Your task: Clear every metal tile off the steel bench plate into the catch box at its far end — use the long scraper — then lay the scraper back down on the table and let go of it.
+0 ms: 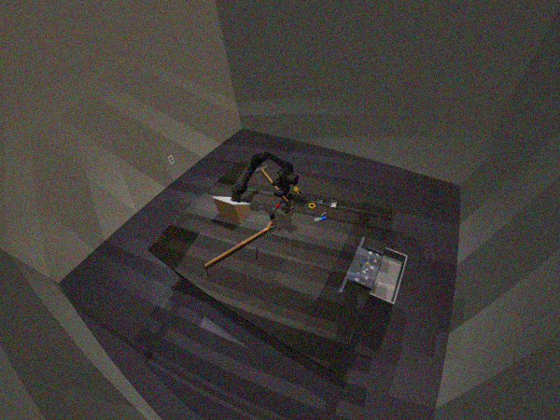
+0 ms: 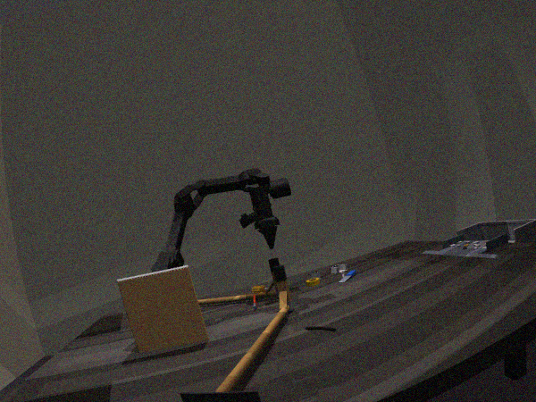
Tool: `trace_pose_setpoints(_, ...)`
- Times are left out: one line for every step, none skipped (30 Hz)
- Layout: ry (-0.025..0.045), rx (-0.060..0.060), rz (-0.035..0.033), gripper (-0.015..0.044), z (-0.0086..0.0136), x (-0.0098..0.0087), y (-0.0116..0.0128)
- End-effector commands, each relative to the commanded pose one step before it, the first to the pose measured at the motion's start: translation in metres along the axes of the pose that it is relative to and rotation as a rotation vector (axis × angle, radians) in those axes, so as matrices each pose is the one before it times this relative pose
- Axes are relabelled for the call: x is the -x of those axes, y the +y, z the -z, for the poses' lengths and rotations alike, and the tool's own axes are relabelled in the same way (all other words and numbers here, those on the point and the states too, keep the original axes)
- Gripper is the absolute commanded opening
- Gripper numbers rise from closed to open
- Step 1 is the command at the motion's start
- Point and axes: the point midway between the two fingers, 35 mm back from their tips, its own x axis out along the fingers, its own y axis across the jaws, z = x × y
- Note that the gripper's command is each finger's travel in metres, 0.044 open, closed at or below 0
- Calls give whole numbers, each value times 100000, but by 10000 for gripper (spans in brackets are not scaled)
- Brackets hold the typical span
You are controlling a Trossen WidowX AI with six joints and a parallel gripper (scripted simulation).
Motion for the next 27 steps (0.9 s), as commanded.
trace_pose_setpoints(74, 4921, 472, 0, 38, -106, -30)
trace_pose_setpoints(0, 1568, -4, 0, 5, -27, 1)
trace_pose_setpoints(0, 1568, -4, 0, 5, -27, 1)
trace_pose_setpoints(-1, 1568, -4, 0, 5, -27, 1)
trace_pose_setpoints(-1, 1568, -4, 0, 5, -27, 1)
trace_pose_setpoints(-1, 1568, -4, 0, 5, -27, 1)
trace_pose_setpoints(-1, 1568, -4, 0, 5, -27, 1)
trace_pose_setpoints(-1, 1568, -4, 0, 5, -27, 1)
trace_pose_setpoints(-1, 1568, -4, 0, 5, -27, 1)
trace_pose_setpoints(-1, 1568, -4, 0, 4, -27, 1)
trace_pose_setpoints(-1, 1568, -4, 0, 4, -27, 1)
trace_pose_setpoints(-1, 1568, -4, 0, 4, -27, 1)
trace_pose_setpoints(-1, 1568, -4, 0, 4, -27, 1)
trace_pose_setpoints(-1, 1568, -4, 0, 4, -27, 1)
trace_pose_setpoints(-1, 1568, -4, 0, 4, -27, 1)
trace_pose_setpoints(-1, 1568, -3, 0, 4, -27, 1)
trace_pose_setpoints(-1, 1568, -3, 0, 4, -27, 2)
trace_pose_setpoints(-1, 1568, -3, 0, 4, -27, 2)
trace_pose_setpoints(-1, 1568, -3, 0, 4, -27, 2)
trace_pose_setpoints(-1, 1568, -3, 0, 4, -27, 2)
trace_pose_setpoints(-1, 1568, -3, 0, 4, -27, 2)
trace_pose_setpoints(-1, 1568, -3, 0, 4, -27, 2)
trace_pose_setpoints(-1, 1568, -3, 0, 4, -27, 2)
trace_pose_setpoints(-1, 1568, -3, 0, 4, -27, 2)
trace_pose_setpoints(-2, 1568, -3, 0, 4, -27, 2)
trace_pose_setpoints(-2, 1568, -3, 0, 4, -27, 2)
trace_pose_setpoints(-2, 1568, -3, 0, 4, -27, 2)
